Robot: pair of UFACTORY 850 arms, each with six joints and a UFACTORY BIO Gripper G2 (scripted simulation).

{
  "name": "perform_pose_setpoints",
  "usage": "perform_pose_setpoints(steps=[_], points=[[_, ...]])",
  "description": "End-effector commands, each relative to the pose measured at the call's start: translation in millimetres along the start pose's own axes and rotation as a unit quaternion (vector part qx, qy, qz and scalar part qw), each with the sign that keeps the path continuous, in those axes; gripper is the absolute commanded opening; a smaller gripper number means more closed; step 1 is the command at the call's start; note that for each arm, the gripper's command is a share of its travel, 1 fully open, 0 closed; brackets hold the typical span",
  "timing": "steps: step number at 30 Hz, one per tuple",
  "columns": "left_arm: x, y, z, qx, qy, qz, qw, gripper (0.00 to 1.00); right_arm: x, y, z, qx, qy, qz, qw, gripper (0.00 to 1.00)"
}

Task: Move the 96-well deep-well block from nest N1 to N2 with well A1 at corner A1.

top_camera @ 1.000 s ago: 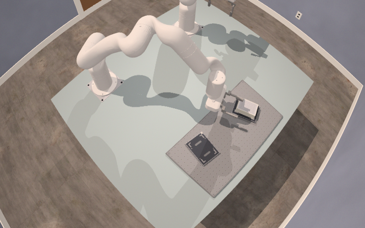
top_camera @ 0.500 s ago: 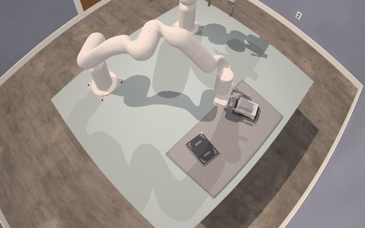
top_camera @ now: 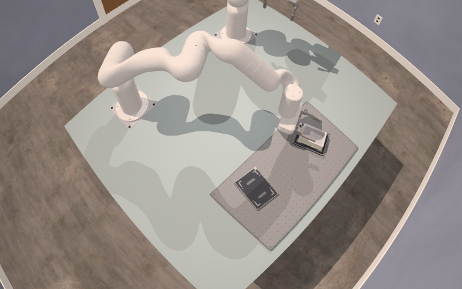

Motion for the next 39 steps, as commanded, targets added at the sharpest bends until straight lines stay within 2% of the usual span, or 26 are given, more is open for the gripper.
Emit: perform_pose_setpoints(steps=[1, 11, 39], points=[[0, 0.2, -0.5, 0.000, -0.001, 0.000, 1.0000, 1.00, 1, 1.4, 2.0, -0.001, 0.000, 0.000, 1.0000, 0.37], [0, 0.2, -0.5, 0.000, -0.001, 0.000, 1.0000, 1.00, 1, 1.4, 2.1, -0.001, 0.000, 0.000, 1.0000, 0.37], [0, 0.2, -0.5, 0.000, -0.001, 0.000, 1.0000, 1.00, -3, -38.4, 2.0, -0.001, 0.000, 0.000, 1.0000, 0.37]])
Point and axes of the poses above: on each arm, the point midway between the two finger pads, its own z axis out along the fingers, its own x axis across the jaws, y = z × x, the point moved 7 cm from there along -z, back along the fingers, and after that the axes turned 6 degrees about z, right-handed, at the moved point
